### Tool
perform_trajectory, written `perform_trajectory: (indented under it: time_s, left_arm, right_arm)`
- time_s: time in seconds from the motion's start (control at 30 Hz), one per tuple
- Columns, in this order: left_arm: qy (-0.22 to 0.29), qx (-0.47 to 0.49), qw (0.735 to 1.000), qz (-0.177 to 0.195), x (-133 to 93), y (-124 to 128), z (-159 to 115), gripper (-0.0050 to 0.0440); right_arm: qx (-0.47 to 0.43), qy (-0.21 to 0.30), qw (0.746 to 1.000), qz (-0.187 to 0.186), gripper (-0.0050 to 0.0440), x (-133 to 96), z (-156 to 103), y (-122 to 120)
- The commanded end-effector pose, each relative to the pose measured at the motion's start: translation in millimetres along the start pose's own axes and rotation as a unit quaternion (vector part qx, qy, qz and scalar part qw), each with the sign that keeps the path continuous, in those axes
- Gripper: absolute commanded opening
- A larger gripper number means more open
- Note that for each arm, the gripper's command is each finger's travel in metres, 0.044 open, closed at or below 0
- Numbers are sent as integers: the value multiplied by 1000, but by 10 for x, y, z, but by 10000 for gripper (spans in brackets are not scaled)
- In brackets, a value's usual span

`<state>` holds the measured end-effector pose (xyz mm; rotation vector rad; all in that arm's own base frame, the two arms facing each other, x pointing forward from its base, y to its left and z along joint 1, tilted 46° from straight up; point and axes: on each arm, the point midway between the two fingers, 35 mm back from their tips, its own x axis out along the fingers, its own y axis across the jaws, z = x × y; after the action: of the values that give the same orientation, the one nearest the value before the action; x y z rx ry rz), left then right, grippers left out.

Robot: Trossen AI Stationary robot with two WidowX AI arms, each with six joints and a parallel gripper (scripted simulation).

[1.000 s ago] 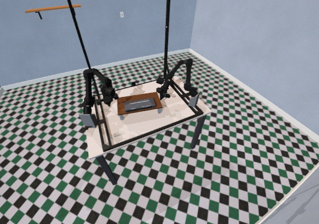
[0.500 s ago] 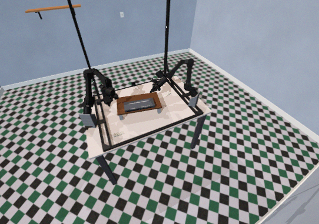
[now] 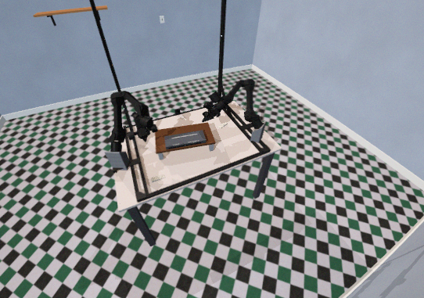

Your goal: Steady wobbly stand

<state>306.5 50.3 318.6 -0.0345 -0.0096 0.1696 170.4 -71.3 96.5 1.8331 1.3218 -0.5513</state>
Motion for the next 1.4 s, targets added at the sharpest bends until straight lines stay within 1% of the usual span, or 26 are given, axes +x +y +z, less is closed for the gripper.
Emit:
perform_trajectory:
  time_s: [0.0, 0.13, 0.17, 0.33, 0.5, 0.7, 0.73, 0.77, 0.83, 0.87, 0.97, 1.07, 1.17, 1.27, 1.3, 1.37]
  left_arm:
    - [-6, 5, 999, 42, 19, 301, 21, 0]
    - [-6, 5, 999, 42, 19, 301, 21, 0]
    - [-8, 3, 999, 51, -7, 323, 31, 0]
    - [-17, 12, 988, 151, -113, 953, 65, 0]
    - [-25, 23, 968, 250, -348, 1551, 98, 0]
    - [-25, 23, 968, 250, -348, 1551, 98, 0]
    - [10, -4, 974, 225, -294, 1426, -68, 0]
    - [46, -29, 976, 211, -271, 1395, -242, 0]
    - [117, -83, 972, 186, -266, 1313, -582, 0]
    - [142, -104, 968, 179, -283, 1262, -746, 0]
    - [209, -165, 950, 162, -403, 1071, -1195, 0]
    - [276, -232, 921, 150, -611, 829, -1555, 0]
    - [347, -297, 880, 128, -611, 829, -1555, 0]
    - [350, -300, 878, 127, -611, 829, -1555, 0]
    - [332, -280, 890, 141, -639, 804, -1628, 0]
    - [396, -345, 841, 131, -807, 635, -1811, 0]
  right_arm:
    - [0, 0, 1000, 0, 0, 0, 0, 0]
    - [0, 0, 1000, 0, 0, 0, 0, 0]
    - [0, 0, 1000, 0, 0, 0, 0, 0]
    - [0, 0, 1000, 0, 0, 0, 0, 0]
    - [0, 0, 1000, 0, 0, 0, 0, 0]
    - [0, 0, 1000, 0, 0, 0, 0, 0]
    - [0, 0, 1000, 0, 0, 0, 0, 0]
    - [0, 0, 1000, 0, 0, 0, 0, 0]
    - [0, 0, 1000, 0, 0, 0, 0, 0]
    - [0, 0, 1000, 0, 0, 0, 0, 0]
    - [0, 0, 1000, 0, 0, 0, 0, 0]
    - [0, 0, 1000, 0, 0, 0, 0, 0]
    - [0, 0, 1000, 0, 0, 0, 0, 0]
    - [0, 0, 1000, 0, 0, 0, 0, 0]
    - [0, 0, 1000, 0, 0, 0, 0, 0]
    - [0, 0, 1000, 0, 0, 0, 0, 0]
